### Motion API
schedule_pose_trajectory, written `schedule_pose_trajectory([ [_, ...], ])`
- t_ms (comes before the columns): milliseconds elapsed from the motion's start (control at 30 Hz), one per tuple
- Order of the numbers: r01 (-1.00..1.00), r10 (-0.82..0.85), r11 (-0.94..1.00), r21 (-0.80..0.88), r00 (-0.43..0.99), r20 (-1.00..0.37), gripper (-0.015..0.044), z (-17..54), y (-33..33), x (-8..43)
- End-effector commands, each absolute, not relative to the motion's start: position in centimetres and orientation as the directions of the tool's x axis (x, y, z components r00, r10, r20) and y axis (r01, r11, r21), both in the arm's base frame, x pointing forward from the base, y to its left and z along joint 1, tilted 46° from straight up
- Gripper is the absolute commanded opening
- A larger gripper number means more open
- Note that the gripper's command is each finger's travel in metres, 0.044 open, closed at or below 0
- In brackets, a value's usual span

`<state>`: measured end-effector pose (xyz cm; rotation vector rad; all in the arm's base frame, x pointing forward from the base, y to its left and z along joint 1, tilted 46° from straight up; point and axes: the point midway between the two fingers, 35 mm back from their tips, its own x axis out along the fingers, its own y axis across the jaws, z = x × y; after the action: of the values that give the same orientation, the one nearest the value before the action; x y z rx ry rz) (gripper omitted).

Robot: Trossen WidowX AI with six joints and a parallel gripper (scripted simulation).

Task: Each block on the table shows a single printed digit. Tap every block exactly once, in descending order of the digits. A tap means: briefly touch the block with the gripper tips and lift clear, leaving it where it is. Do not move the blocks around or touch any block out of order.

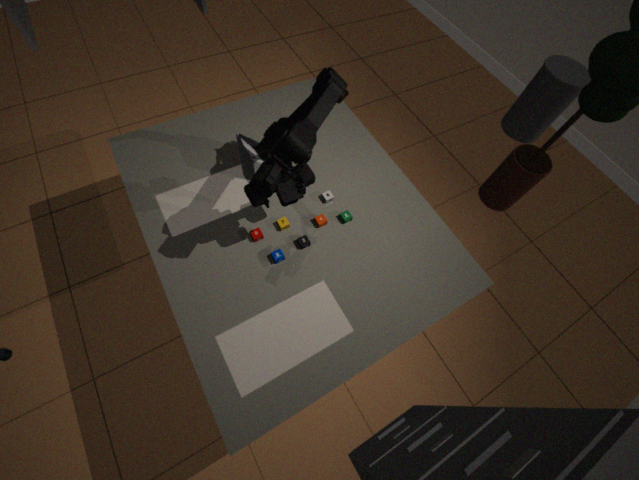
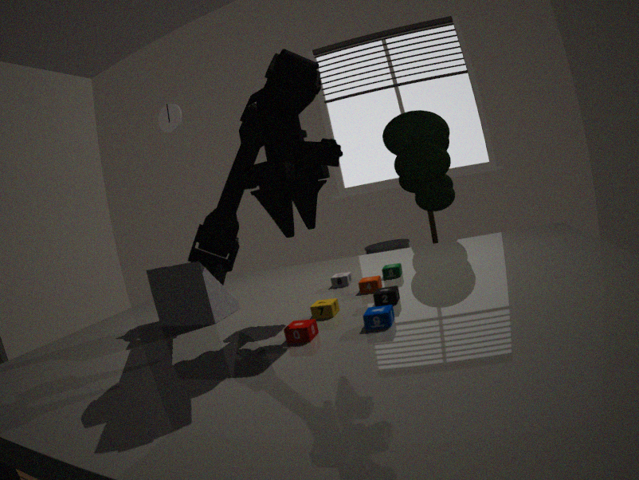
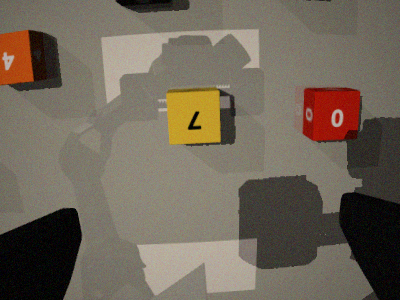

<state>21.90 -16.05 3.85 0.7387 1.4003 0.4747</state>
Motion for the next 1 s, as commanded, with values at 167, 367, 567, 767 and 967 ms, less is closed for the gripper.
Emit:
schedule_pose_trajectory([
  [167,0.122,0.699,0.691,0.713,0.140,-0.701,0.0400,11.3,-10.0,29.1],
  [367,0.121,0.701,0.689,0.714,0.140,-0.700,0.0400,11.8,-9.5,29.4],
  [567,0.121,0.701,0.689,0.714,0.140,-0.700,0.0400,11.8,-9.5,29.4],
  [767,0.121,0.701,0.689,0.714,0.140,-0.700,0.0400,11.8,-9.5,29.4],
  [967,0.121,0.701,0.689,0.714,0.140,-0.700,0.0400,11.8,-9.5,29.4],
])
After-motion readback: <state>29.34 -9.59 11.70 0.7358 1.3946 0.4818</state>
